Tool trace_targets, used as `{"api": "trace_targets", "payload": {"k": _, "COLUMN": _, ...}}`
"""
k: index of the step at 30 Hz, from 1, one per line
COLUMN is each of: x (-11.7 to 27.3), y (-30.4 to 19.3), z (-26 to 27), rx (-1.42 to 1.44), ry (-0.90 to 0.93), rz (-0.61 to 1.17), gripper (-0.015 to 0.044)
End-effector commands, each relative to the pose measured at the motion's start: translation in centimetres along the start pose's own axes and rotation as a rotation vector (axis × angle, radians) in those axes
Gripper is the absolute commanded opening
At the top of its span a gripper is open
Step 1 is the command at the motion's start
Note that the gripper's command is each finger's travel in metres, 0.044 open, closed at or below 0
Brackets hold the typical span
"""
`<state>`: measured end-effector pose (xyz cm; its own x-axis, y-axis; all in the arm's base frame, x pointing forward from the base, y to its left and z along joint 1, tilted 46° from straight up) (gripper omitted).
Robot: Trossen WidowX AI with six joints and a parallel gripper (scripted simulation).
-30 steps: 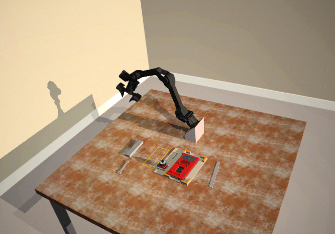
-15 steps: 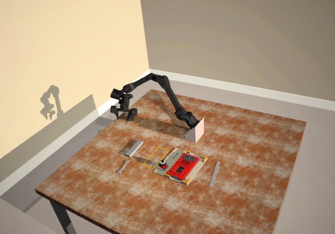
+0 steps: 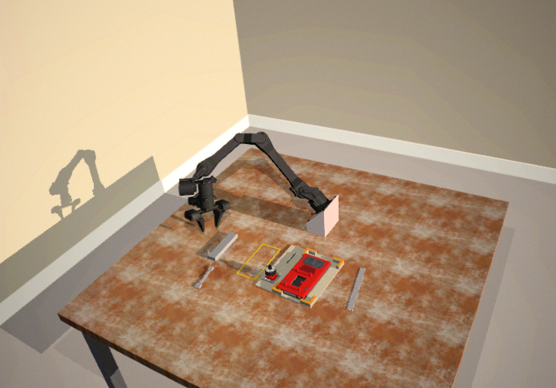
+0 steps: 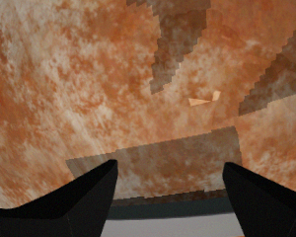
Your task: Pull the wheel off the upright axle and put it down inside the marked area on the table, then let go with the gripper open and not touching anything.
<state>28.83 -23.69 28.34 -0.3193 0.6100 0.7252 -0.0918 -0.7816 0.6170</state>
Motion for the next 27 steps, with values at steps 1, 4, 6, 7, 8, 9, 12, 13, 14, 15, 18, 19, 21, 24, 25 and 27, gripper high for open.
{"api": "trace_targets", "payload": {"k": 1, "x": -1.0, "y": -4.8, "z": 1.9, "rx": 0.215, "ry": -0.028, "rz": 0.081, "gripper": 0.0300}}
{"api": "trace_targets", "payload": {"k": 4, "x": -1.5, "y": -7.9, "z": 3.0, "rx": 0.356, "ry": -0.045, "rz": 0.124, "gripper": 0.0300}}
{"api": "trace_targets", "payload": {"k": 6, "x": -1.8, "y": -10.4, "z": 3.8, "rx": 0.473, "ry": -0.064, "rz": 0.150, "gripper": 0.0300}}
{"api": "trace_targets", "payload": {"k": 7, "x": -1.9, "y": -11.7, "z": 4.2, "rx": 0.532, "ry": -0.073, "rz": 0.162, "gripper": 0.0300}}
{"api": "trace_targets", "payload": {"k": 8, "x": -2.0, "y": -12.9, "z": 4.5, "rx": 0.591, "ry": -0.081, "rz": 0.172, "gripper": 0.0300}}
{"api": "trace_targets", "payload": {"k": 9, "x": -2.0, "y": -14.2, "z": 4.8, "rx": 0.652, "ry": -0.090, "rz": 0.182, "gripper": 0.0300}}
{"api": "trace_targets", "payload": {"k": 12, "x": -1.9, "y": -18.0, "z": 5.4, "rx": 0.835, "ry": -0.114, "rz": 0.204, "gripper": 0.0300}}
{"api": "trace_targets", "payload": {"k": 13, "x": -1.9, "y": -19.3, "z": 5.6, "rx": 0.898, "ry": -0.121, "rz": 0.209, "gripper": 0.0300}}
{"api": "trace_targets", "payload": {"k": 14, "x": -1.8, "y": -20.6, "z": 5.7, "rx": 0.960, "ry": -0.129, "rz": 0.212, "gripper": 0.0300}}
{"api": "trace_targets", "payload": {"k": 15, "x": -1.6, "y": -21.8, "z": 5.8, "rx": 1.023, "ry": -0.137, "rz": 0.215, "gripper": 0.0300}}
{"api": "trace_targets", "payload": {"k": 18, "x": -1.1, "y": -25.5, "z": 5.8, "rx": 1.215, "ry": -0.159, "rz": 0.216, "gripper": 0.0300}}
{"api": "trace_targets", "payload": {"k": 19, "x": -0.9, "y": -26.7, "z": 5.7, "rx": 1.279, "ry": -0.166, "rz": 0.214, "gripper": 0.0300}}
{"api": "trace_targets", "payload": {"k": 21, "x": -0.4, "y": -29.1, "z": 5.5, "rx": 1.408, "ry": -0.181, "rz": 0.206, "gripper": 0.0300}}
{"api": "trace_targets", "payload": {"k": 24, "x": 0.4, "y": -32.5, "z": 5.0, "rx": 1.603, "ry": -0.203, "rz": 0.182, "gripper": 0.0300}}
{"api": "trace_targets", "payload": {"k": 25, "x": 0.7, "y": -33.5, "z": 4.8, "rx": 1.668, "ry": -0.210, "rz": 0.171, "gripper": 0.0300}}
{"api": "trace_targets", "payload": {"k": 27, "x": 1.3, "y": -35.6, "z": 4.2, "rx": 1.797, "ry": -0.227, "rz": 0.143, "gripper": 0.0300}}
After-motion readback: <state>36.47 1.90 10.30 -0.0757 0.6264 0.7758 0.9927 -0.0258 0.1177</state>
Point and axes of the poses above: the point midway between the two fingers, 35 mm back from their tips, its own x axis back along the fingers, its own z axis across the jaws, y = z × x, the point moved 1 cm from there along x, back along the fingers, and after that the axes turned 6 degrees about x, right-handed, at the moved point
